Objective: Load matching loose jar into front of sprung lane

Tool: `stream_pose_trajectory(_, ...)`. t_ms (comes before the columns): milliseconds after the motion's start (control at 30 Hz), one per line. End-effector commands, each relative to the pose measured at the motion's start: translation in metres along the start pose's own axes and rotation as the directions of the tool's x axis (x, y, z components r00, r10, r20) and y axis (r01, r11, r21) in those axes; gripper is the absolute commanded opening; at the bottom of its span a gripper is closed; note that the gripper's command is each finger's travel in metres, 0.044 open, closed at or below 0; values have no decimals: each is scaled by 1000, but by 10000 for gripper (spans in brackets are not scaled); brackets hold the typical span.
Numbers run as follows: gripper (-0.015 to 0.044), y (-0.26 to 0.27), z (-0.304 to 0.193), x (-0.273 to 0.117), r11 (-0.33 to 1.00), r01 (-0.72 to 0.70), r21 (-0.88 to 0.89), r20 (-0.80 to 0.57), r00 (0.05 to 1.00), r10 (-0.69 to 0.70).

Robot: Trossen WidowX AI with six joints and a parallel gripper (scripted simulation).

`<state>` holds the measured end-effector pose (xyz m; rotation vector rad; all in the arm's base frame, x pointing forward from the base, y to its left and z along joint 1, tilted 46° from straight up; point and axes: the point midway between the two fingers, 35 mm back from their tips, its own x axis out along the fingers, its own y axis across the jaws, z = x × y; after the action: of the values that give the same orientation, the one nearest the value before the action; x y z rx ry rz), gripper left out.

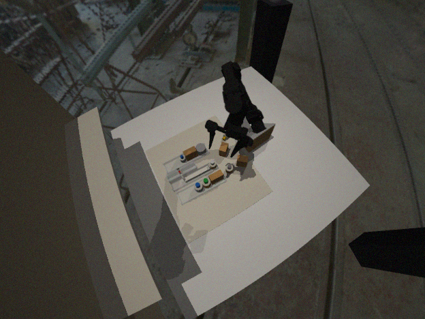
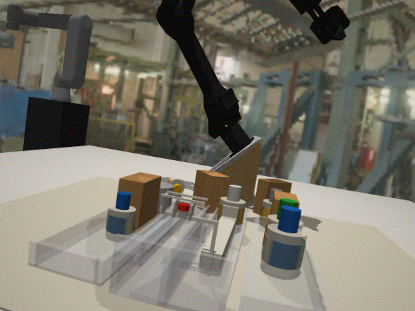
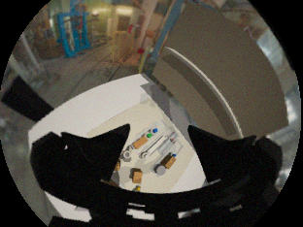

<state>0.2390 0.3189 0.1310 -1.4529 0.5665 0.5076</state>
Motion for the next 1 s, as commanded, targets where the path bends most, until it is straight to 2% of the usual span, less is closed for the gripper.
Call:
stream_pose_trajectory(0,440,33,-46,50,962,-61,265,-217,969,121)
stream_pose_trajectory(300,440,67,-106,86,844,44,534,-452,859,241)
stream_pose_trajectory(633,440,101,-180,98,667,330,668,-673,651,351)
stream_pose_trajectory(967,440,103,-185,99,652,358,668,-688,631,359)
